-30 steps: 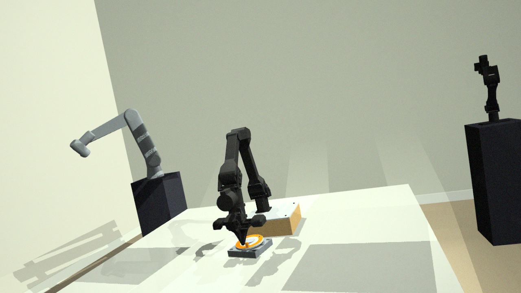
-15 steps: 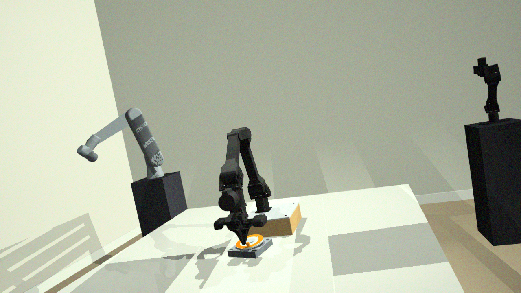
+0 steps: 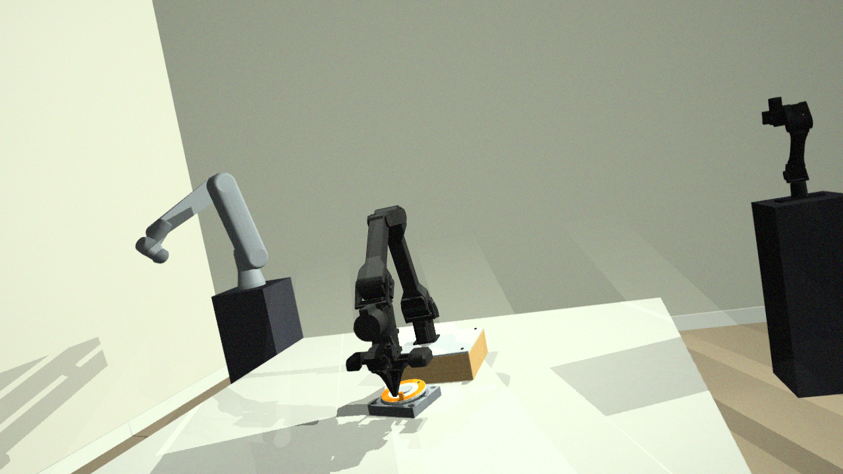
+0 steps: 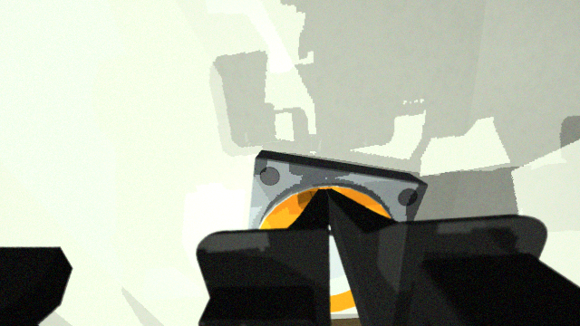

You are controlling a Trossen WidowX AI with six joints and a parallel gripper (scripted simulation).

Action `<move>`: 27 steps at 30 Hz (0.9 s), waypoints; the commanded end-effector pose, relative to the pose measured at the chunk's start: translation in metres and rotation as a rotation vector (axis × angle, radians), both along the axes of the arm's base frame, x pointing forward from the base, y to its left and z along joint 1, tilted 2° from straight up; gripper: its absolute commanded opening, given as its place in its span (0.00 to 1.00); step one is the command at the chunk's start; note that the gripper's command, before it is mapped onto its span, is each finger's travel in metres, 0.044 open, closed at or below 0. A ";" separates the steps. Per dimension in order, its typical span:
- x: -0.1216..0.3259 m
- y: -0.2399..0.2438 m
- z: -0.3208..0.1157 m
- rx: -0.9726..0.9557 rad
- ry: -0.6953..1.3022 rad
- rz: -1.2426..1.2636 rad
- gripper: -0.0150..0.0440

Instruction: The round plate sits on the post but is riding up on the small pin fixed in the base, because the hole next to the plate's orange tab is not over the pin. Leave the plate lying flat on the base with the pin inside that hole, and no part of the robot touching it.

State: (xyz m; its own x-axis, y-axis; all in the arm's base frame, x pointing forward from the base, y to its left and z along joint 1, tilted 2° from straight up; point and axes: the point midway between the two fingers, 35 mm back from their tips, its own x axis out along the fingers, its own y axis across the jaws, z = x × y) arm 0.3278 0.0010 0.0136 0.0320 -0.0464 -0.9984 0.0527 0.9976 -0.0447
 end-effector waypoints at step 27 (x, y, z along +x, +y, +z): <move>-0.004 0.017 -0.002 0.023 0.007 0.011 0.25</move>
